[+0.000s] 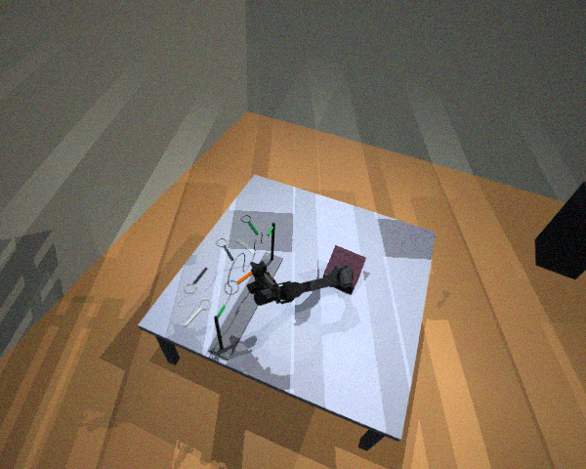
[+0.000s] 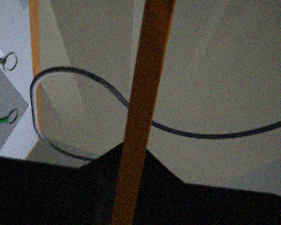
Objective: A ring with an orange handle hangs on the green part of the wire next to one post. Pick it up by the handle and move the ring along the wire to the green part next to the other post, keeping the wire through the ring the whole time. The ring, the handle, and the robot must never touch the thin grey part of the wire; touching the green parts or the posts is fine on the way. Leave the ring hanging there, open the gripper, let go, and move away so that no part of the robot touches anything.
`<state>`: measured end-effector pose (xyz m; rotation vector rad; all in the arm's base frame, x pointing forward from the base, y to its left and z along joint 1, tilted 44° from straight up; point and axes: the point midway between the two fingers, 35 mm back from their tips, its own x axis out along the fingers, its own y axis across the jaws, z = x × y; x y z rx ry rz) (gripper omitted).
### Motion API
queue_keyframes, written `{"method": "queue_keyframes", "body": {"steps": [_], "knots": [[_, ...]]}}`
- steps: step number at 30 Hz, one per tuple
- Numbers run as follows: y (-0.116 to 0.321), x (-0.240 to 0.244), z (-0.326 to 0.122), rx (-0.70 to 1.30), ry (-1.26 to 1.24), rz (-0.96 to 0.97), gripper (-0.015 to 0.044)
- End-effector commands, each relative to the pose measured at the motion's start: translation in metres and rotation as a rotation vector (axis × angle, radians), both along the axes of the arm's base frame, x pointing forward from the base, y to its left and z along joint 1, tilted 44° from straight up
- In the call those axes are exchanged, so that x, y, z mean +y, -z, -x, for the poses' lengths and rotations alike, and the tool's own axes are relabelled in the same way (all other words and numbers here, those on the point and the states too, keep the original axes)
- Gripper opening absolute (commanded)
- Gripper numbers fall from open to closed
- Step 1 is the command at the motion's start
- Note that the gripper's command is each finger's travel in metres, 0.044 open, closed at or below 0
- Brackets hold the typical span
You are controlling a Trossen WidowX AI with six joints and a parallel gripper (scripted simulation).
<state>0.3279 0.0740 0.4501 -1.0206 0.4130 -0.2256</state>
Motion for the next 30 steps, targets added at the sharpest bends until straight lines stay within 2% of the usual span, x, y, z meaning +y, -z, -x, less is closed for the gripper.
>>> {"method": "queue_keyframes", "body": {"steps": [1, 30], "knots": [[-0.009, -0.004, 0.001, -0.01, 0.008, 0.019, -0.015], [-0.036, -0.014, 0.003, 0.007, 0.008, 0.119, -0.015]]}}
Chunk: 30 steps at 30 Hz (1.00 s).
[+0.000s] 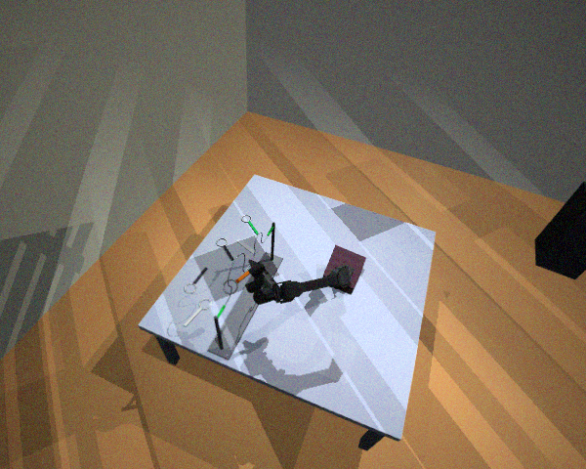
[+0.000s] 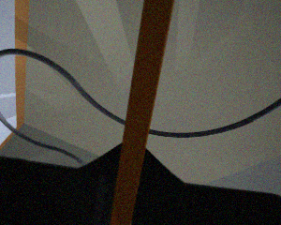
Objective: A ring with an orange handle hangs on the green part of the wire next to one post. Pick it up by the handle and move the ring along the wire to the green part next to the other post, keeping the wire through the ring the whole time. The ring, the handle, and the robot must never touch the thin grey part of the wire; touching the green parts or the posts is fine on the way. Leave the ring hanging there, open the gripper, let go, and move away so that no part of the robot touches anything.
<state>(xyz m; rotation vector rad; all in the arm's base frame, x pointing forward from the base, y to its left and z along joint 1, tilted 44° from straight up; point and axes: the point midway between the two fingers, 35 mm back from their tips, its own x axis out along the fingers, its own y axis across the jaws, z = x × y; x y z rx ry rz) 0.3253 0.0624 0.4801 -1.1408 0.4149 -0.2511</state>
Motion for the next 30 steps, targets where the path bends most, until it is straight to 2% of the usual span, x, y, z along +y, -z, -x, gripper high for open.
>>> {"method": "queue_keyframes", "body": {"steps": [1, 30], "knots": [[-0.0064, -0.0021, 0.0005, -0.003, 0.003, -0.005, -0.015], [-0.0032, 0.0006, 0.0002, 0.022, -0.024, -0.23, -0.015]]}}
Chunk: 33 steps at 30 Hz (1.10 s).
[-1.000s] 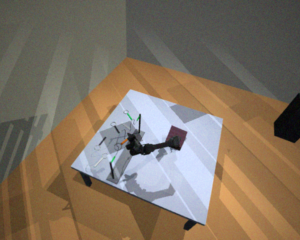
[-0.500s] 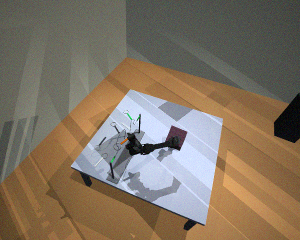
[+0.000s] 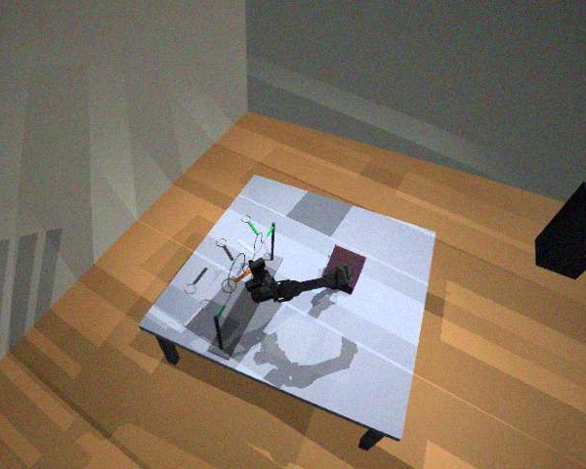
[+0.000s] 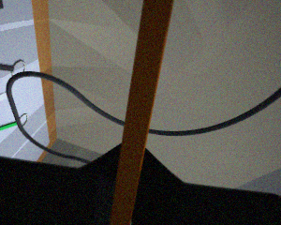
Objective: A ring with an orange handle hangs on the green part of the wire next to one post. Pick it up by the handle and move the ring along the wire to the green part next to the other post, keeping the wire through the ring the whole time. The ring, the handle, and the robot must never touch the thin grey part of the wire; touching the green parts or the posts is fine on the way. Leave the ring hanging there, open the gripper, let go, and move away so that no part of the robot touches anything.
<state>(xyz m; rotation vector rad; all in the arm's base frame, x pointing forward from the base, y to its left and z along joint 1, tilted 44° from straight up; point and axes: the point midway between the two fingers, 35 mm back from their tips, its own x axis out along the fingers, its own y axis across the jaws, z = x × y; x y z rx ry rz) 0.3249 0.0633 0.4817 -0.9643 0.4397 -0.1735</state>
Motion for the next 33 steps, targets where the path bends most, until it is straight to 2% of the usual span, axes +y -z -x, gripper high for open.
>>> {"method": "queue_keyframes", "body": {"steps": [1, 33], "knots": [[-0.0012, -0.0001, -0.0001, -0.004, -0.001, -0.052, -0.015], [0.0077, 0.0083, -0.0008, 0.01, -0.03, -0.334, -0.015]]}}
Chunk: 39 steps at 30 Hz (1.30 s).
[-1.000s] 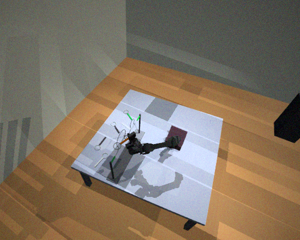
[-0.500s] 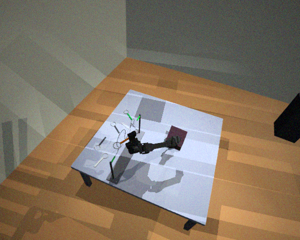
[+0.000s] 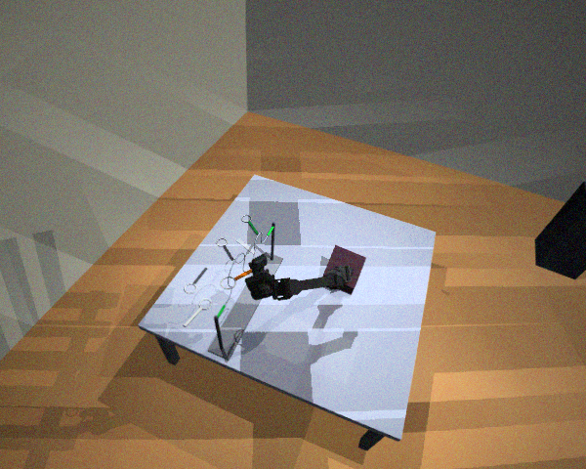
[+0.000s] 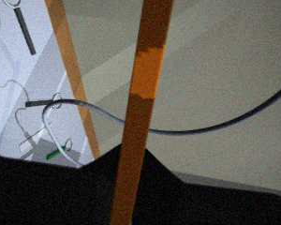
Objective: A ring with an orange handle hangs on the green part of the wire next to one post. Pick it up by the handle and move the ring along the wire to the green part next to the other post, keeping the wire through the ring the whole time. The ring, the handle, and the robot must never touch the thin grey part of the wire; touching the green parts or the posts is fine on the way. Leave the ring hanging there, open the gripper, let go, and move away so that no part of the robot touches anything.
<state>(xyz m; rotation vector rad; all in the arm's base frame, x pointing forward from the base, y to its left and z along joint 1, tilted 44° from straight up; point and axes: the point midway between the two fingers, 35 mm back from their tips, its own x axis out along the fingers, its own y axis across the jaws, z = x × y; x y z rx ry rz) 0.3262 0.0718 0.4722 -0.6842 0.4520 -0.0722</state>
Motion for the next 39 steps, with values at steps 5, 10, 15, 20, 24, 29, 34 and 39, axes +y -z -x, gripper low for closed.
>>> {"method": "queue_keyframes", "body": {"steps": [5, 10, 15, 20, 24, 29, 34, 39], "knots": [[0.0, 0.002, 0.0, -0.004, -0.004, -0.098, -0.015], [0.001, 0.004, 0.0, -0.003, -0.009, -0.154, -0.015], [0.002, 0.006, 0.0, -0.001, -0.014, -0.204, -0.015], [0.003, 0.008, 0.0, 0.0, -0.018, -0.257, -0.015], [0.004, 0.01, 0.0, 0.002, -0.023, -0.307, -0.015], [0.006, 0.013, 0.0, 0.004, -0.028, -0.374, -0.015], [0.007, 0.015, 0.0, 0.005, -0.034, -0.441, -0.015], [0.007, 0.018, 0.0, 0.007, -0.04, -0.507, -0.015]]}}
